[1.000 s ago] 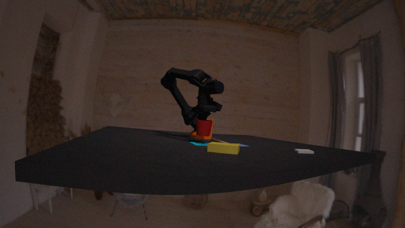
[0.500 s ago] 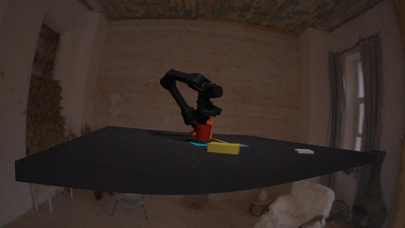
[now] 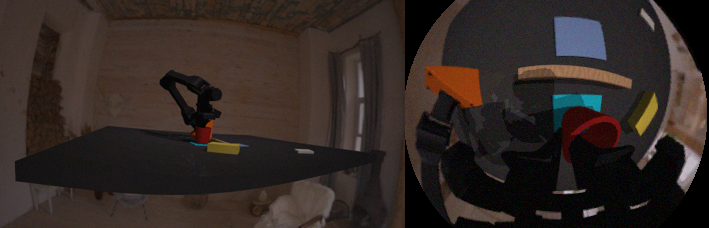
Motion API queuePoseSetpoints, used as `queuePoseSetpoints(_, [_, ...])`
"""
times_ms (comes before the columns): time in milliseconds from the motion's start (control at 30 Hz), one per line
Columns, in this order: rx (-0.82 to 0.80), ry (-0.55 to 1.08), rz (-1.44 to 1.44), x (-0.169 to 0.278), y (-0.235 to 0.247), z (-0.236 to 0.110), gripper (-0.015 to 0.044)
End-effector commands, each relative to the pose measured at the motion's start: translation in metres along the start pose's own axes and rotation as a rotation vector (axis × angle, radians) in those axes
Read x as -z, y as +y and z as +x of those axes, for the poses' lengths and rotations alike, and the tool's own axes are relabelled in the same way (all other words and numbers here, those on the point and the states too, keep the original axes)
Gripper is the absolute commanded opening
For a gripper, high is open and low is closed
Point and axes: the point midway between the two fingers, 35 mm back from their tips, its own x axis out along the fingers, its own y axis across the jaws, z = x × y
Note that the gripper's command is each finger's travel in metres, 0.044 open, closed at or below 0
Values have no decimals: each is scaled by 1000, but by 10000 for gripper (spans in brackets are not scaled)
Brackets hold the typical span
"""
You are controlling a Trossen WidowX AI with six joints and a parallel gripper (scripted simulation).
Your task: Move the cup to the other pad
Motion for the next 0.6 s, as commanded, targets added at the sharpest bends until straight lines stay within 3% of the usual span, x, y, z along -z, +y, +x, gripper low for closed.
queuePoseSetpoints(0, [1,0,1,0,0,0,0])
queuePoseSetpoints(233, [1,0,1,0,0,0,0])
queuePoseSetpoints(400, [1,0,1,0,0,0,128])
queuePoseSetpoints(567, [1,0,1,0,0,-1,128])
